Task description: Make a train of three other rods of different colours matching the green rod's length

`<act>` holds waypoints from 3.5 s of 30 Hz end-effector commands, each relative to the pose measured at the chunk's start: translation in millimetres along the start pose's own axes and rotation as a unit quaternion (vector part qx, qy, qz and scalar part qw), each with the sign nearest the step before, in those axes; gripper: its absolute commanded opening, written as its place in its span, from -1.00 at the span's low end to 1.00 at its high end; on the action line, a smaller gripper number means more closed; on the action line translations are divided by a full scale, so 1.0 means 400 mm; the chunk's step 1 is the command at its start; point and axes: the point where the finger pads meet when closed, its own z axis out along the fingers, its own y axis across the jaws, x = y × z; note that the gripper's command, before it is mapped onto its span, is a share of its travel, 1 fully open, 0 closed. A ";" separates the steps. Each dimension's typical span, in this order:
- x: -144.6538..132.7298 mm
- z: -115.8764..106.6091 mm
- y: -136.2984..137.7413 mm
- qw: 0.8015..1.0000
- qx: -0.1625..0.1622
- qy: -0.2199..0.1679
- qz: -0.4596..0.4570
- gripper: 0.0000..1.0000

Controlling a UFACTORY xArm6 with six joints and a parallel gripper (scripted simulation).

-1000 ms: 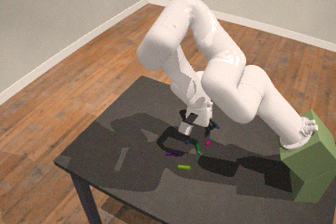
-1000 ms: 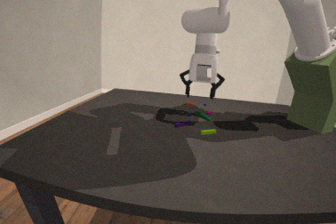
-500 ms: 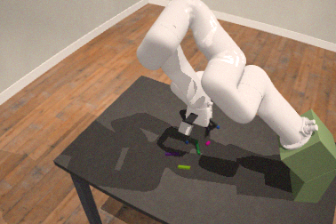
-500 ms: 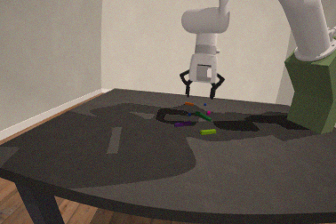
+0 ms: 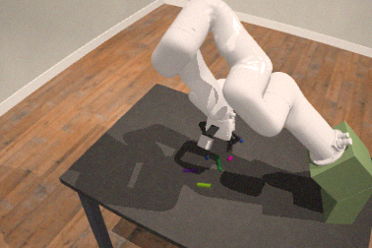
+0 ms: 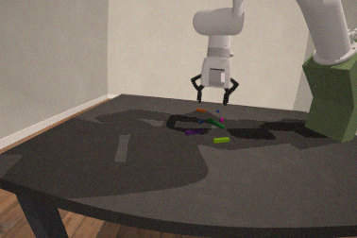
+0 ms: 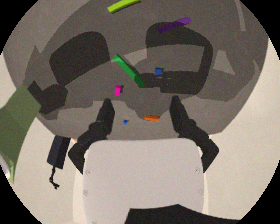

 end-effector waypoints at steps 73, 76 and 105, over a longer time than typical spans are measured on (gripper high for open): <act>-0.037 -0.001 0.004 0.907 0.000 -0.001 -0.421 1.00; -0.041 -0.001 0.004 0.888 0.000 -0.001 -0.459 1.00; -0.074 -0.002 0.005 0.644 0.000 -0.001 -0.765 1.00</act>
